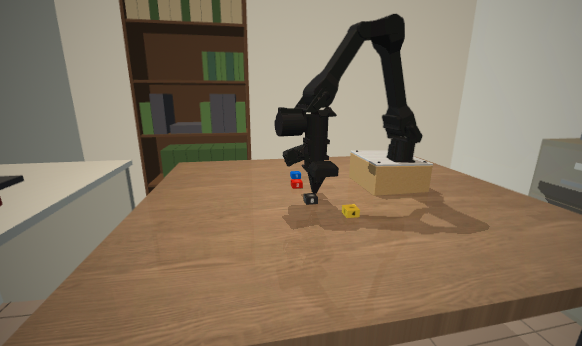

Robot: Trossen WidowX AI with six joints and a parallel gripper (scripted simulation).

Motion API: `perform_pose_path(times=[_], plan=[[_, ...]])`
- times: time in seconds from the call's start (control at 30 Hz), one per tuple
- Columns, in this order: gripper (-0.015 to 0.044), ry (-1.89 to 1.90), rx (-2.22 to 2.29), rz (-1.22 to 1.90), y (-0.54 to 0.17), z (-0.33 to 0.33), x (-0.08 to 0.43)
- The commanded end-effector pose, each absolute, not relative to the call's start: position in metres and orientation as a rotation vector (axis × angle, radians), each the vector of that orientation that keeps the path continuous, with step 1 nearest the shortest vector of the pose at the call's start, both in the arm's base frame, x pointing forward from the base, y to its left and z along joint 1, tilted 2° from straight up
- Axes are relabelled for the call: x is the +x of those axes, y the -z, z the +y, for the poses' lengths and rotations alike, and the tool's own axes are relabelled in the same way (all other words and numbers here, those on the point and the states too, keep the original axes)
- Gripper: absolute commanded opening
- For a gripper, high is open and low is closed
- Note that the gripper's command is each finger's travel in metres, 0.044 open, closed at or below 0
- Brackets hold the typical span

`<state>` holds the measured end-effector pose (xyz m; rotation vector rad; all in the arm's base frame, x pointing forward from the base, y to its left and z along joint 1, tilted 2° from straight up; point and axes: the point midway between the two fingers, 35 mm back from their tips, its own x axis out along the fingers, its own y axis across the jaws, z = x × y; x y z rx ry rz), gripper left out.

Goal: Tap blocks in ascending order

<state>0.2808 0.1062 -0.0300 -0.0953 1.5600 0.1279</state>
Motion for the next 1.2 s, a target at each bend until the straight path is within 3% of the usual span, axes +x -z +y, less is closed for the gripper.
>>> perform_pose_path(times=[0.0,0.57,0.9,1.03,1.17], plan=[[0.002,-0.129,-0.1,1.566,0.038,0.106,0.279],[0.002,-0.129,-0.1,1.566,0.012,0.105,0.279],[0.0283,-0.141,-0.093,1.569,-0.06,0.22,0.228],[0.0388,-0.141,-0.088,1.572,-0.073,0.235,0.213],[0.04,-0.141,-0.088,1.572,-0.073,0.235,0.213]])
